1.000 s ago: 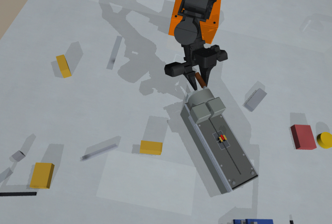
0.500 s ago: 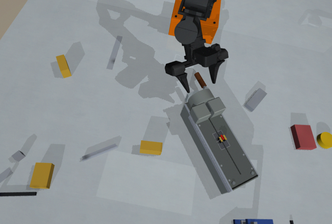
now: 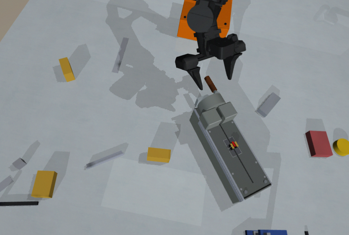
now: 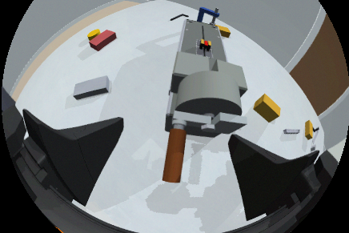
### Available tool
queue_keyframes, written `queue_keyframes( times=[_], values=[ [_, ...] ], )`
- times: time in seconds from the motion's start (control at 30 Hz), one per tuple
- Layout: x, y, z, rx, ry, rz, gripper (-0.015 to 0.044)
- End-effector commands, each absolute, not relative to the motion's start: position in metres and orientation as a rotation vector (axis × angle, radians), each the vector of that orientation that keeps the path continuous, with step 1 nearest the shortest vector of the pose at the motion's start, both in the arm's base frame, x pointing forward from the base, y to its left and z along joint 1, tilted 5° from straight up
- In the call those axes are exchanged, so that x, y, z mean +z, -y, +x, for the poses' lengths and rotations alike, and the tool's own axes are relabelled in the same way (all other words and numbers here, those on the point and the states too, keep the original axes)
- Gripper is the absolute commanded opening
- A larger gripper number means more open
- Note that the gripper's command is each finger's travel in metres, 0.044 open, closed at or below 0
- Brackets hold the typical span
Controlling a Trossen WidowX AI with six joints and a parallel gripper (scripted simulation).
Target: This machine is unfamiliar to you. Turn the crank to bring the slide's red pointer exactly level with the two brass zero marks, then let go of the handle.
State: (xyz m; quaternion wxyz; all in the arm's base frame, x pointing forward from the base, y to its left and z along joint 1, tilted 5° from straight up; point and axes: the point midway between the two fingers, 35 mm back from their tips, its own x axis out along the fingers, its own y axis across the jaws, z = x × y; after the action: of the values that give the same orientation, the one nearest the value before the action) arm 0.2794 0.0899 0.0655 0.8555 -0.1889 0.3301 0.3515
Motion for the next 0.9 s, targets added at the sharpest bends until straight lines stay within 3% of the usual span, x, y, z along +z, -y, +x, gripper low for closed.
queue_keyframes(
  times=[0.0,0.43,0.87],
  values=[
    [0.083,-0.091,0.282,0.733,-0.687,-0.396,0.0440],
    [0.150,-0.096,0.275,0.734,-0.693,-0.395,0.0440],
    [0.157,-0.132,0.321,0.547,-0.818,-0.286,0.0440]
  ],
)
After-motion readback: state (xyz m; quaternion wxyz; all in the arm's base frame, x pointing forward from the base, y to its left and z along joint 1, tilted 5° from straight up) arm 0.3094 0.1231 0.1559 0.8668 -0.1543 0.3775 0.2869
